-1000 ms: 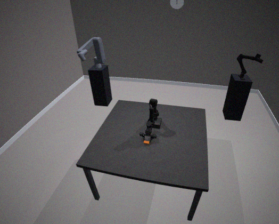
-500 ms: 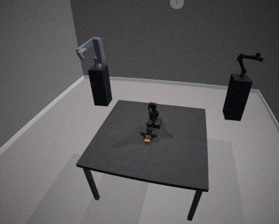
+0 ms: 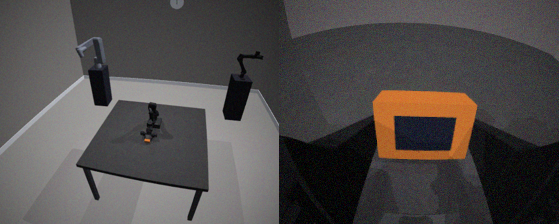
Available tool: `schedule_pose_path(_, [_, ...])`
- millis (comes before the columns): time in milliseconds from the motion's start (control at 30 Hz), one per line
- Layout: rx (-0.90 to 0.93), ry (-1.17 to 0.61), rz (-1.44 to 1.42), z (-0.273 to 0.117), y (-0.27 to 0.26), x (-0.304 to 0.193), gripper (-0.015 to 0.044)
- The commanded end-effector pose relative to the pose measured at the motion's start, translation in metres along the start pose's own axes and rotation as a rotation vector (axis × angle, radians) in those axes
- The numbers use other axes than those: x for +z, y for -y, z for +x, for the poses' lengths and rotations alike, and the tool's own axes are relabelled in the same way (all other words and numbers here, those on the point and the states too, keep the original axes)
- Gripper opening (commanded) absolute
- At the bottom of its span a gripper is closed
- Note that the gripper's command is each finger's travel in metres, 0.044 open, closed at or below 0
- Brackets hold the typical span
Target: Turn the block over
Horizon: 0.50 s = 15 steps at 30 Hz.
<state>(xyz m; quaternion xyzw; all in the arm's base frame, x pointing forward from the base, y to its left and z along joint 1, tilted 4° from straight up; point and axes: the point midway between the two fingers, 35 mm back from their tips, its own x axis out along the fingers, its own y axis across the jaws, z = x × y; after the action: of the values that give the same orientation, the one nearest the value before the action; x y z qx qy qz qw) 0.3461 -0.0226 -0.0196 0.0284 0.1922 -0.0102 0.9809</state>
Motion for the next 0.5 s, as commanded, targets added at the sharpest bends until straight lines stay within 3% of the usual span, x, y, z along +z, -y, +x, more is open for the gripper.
schedule_pose_path(0, [-0.001, 0.004, 0.005, -0.0003, 0.0001, 0.0009, 0.0052])
schedule_pose_path(467, [-0.001, 0.004, 0.005, -0.0003, 0.0001, 0.0009, 0.0420])
